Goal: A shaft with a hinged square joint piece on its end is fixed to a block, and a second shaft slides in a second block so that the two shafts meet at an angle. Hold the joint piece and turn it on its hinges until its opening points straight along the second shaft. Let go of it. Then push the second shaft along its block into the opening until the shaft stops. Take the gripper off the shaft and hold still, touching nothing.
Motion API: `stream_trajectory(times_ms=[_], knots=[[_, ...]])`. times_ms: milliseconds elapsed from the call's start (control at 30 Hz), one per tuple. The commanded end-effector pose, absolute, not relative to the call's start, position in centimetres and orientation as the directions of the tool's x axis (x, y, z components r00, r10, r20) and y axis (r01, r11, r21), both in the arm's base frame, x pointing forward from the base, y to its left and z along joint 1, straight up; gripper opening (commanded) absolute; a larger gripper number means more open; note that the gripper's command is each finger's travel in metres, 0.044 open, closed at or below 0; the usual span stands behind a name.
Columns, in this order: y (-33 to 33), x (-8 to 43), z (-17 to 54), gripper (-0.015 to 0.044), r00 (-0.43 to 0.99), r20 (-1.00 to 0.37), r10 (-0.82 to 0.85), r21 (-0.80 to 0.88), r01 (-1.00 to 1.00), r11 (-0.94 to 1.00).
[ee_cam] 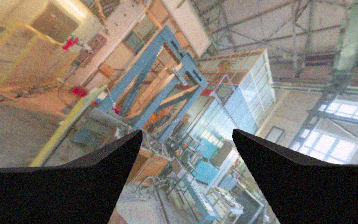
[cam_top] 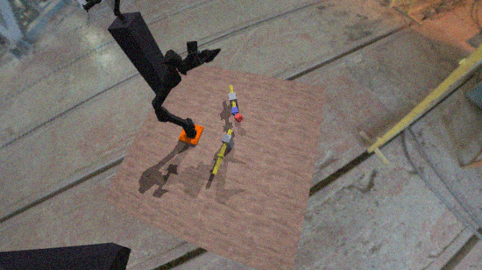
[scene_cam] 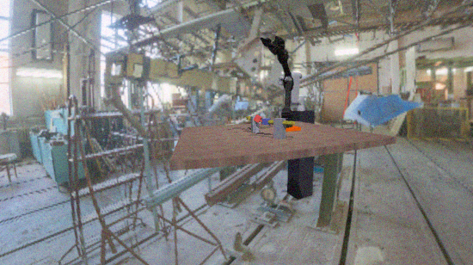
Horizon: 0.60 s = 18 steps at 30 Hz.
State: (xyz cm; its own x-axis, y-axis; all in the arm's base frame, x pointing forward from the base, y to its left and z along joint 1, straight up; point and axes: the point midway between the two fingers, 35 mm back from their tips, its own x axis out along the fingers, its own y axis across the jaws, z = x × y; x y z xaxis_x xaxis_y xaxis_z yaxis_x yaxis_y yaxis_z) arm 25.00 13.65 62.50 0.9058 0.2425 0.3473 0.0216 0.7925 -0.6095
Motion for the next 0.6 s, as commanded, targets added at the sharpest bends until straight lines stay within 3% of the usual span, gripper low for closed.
stream_trajectory(times_ms=[0, 567], knots=[[14.8, 27.3, 60.5, 0.0440, 0.928, 0.271, 0.255, -0.615, -0.037, 0.788], [16.2, 35.1, 50.8, 0.0440, 0.964, -0.111, 0.241, -0.533, -0.262, 0.805]])
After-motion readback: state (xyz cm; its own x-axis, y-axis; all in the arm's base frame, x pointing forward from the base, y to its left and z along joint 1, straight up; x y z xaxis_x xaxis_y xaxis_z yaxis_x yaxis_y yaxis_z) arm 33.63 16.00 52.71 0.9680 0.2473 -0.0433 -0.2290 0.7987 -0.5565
